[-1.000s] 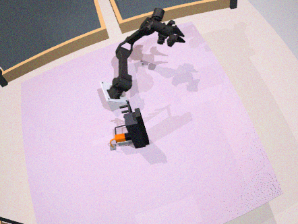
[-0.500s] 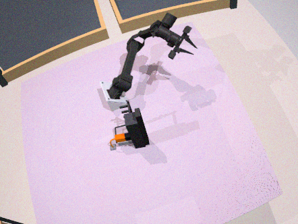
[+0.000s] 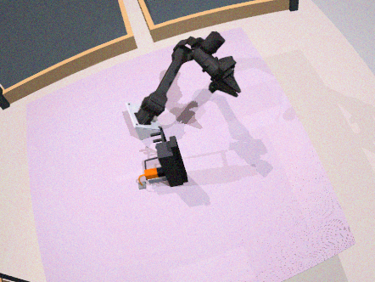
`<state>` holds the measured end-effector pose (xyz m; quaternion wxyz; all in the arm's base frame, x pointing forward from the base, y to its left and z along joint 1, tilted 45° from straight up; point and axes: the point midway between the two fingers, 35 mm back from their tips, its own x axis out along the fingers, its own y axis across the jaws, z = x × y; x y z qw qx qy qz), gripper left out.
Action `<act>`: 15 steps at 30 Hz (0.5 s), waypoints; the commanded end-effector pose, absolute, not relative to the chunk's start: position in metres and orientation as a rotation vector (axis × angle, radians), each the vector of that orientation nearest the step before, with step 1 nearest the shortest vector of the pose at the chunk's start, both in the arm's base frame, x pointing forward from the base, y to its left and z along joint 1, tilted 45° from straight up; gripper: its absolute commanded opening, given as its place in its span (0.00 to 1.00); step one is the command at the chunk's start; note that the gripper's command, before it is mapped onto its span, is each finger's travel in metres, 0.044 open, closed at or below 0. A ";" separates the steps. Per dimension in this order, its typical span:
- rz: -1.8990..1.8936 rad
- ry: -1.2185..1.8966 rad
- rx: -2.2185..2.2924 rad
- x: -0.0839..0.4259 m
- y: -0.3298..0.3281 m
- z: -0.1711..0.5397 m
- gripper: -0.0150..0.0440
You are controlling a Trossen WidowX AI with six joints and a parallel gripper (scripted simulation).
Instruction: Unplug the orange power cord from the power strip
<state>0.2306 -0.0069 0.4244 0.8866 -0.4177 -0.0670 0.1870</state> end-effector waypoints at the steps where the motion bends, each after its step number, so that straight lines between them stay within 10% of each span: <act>1: 0.333 0.029 -0.592 0.260 -0.044 0.400 0.53; 15: 0.078 0.446 0.251 0.311 -0.142 0.296 0.53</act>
